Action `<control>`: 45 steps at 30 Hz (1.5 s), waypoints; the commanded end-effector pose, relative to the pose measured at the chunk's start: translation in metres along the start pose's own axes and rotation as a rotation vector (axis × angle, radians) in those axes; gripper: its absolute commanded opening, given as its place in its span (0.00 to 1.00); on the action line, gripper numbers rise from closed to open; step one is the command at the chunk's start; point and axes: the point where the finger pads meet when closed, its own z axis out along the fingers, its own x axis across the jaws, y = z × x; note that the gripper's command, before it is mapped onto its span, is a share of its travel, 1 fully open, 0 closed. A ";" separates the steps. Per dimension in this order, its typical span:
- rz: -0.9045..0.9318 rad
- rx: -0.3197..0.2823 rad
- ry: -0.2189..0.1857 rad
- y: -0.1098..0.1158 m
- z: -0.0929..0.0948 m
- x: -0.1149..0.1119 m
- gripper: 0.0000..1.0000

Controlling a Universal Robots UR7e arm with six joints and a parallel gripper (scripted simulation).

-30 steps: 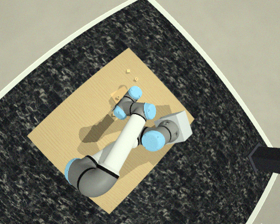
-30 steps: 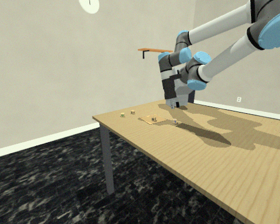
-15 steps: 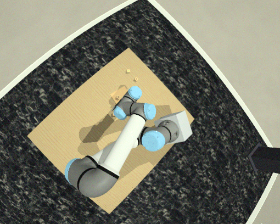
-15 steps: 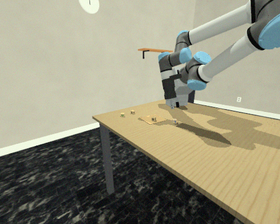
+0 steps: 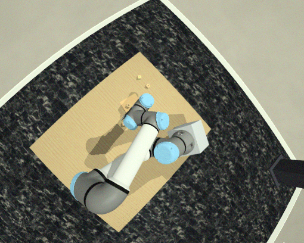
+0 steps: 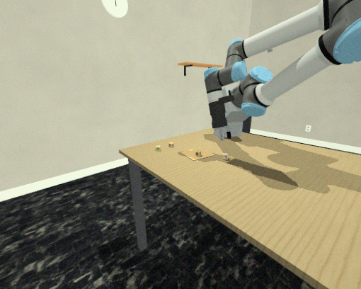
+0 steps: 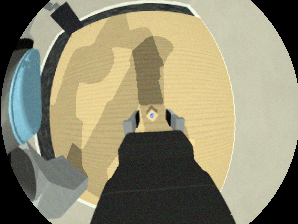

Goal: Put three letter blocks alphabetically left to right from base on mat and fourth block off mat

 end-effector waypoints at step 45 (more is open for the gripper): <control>-0.001 0.000 -0.009 0.111 -0.032 0.077 1.00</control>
